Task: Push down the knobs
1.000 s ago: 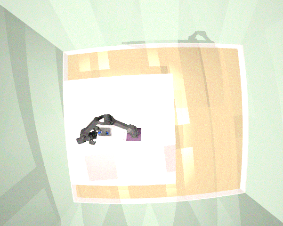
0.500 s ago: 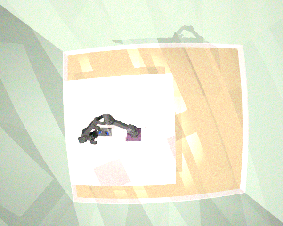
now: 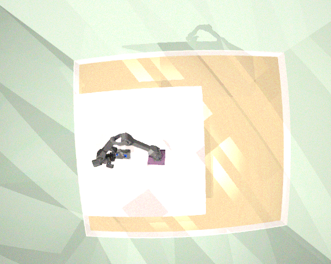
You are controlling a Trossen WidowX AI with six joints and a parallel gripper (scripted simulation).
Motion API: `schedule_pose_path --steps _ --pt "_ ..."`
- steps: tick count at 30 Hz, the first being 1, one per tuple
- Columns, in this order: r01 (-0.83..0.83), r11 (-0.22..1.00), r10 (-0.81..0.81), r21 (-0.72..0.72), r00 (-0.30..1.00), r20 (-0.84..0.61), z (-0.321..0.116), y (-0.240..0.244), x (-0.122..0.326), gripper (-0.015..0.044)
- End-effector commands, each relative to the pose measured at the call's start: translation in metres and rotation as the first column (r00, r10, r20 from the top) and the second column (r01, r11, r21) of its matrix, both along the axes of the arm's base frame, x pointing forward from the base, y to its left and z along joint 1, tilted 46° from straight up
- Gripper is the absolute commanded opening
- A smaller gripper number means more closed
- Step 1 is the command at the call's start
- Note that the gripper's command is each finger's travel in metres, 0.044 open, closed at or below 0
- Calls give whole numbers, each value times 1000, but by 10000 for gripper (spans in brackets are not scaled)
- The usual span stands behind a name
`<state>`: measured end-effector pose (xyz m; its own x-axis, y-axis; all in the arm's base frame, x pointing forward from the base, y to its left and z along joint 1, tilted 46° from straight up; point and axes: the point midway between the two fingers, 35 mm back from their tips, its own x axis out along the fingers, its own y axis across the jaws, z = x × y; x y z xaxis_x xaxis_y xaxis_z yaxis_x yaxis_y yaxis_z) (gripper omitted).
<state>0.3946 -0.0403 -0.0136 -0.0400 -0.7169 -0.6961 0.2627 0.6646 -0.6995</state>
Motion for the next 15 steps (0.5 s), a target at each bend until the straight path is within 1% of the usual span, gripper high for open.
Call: schedule_pose_path --steps 1,15 --pt "-4 1000 4 -3 1000 -2 -1 -1 0 0" --pt "-4 1000 4 -3 1000 -2 -3 -4 0 0"
